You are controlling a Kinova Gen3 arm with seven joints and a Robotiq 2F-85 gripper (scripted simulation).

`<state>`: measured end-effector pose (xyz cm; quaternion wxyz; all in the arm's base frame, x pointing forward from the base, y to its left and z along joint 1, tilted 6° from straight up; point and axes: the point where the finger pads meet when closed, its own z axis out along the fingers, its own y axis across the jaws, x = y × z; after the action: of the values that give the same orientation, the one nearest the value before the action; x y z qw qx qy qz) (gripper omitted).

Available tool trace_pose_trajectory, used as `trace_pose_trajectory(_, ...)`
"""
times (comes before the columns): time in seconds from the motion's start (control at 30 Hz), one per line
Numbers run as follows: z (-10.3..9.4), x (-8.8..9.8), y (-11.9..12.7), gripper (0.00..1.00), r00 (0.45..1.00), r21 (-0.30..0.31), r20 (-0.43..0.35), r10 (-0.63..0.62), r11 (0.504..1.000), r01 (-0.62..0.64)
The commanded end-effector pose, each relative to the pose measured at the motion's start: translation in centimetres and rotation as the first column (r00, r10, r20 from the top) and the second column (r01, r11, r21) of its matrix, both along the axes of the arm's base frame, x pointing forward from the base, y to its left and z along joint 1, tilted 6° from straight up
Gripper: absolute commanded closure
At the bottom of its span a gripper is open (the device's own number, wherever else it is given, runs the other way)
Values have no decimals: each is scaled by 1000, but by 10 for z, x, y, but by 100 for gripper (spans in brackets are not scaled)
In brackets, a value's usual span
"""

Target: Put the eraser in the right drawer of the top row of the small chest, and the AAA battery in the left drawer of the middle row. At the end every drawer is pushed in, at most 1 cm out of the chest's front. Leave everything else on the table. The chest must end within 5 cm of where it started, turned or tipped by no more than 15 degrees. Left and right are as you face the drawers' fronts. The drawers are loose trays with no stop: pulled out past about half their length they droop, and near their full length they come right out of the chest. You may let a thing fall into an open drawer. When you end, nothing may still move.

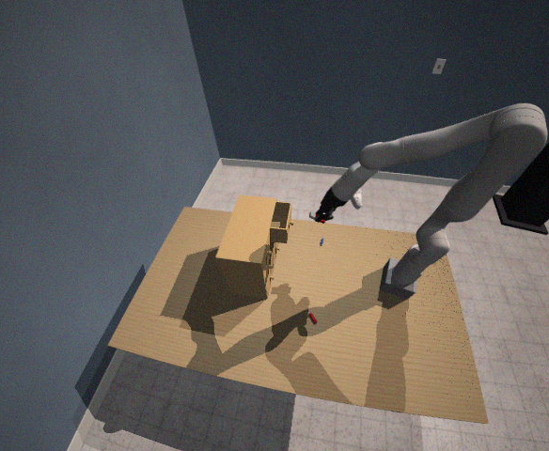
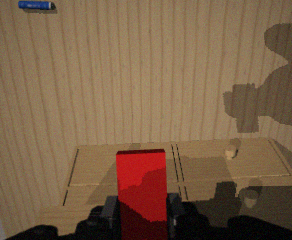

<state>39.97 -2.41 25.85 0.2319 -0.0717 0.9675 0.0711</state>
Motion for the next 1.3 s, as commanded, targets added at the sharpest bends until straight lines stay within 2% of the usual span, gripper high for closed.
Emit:
trace_pose_trajectory(0.0, 1, -3, -1, 81, 1000, 8, 26, -5, 1000, 5)
trace_pose_trajectory(0.4, 1, -4, -1, 81, 992, 25, 122, -17, 1000, 14)
trace_pose_trajectory(1.27, 0, -5, 0, 81, 973, 47, 228, -31, 999, 21)
